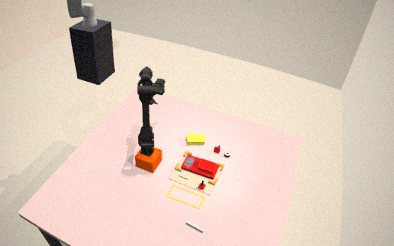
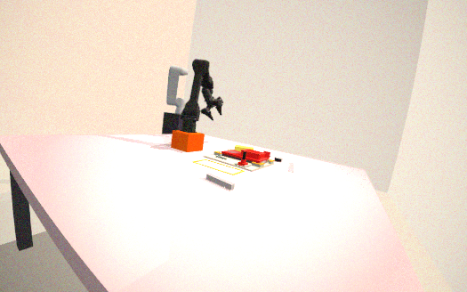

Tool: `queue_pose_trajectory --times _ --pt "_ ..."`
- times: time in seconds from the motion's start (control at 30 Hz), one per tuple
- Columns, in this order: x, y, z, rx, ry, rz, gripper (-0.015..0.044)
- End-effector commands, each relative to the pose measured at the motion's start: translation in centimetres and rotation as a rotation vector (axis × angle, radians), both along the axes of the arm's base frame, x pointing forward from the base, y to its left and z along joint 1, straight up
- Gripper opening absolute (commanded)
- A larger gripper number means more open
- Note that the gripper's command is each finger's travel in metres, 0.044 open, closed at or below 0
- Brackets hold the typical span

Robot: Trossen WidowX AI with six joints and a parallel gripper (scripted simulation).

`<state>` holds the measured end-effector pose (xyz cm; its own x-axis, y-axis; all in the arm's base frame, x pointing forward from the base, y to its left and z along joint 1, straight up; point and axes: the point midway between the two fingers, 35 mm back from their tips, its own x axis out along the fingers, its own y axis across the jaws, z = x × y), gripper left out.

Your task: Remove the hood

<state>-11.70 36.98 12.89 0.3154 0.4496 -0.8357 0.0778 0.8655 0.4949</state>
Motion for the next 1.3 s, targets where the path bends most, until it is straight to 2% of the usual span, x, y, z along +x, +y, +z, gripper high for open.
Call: queue_pose_trajectory --times 0.0,0.3,0.57,0.87,1.27 --pt "0.3 0.1 0.0 -0.004 -0.002 0.000 0.0440" --pt "13.2 1.2 -1.6 -0.217 -0.047 0.016 0.0440" --pt "25.8 -2.1 -3.2 -0.398 -0.015 0.031 0.0440" --pt "37.1 -10.5 -4.3 -0.496 0.092 0.036 0.0440" --pt "45.8 -26.0 -6.3 -0.505 0.244 0.142 0.0440"
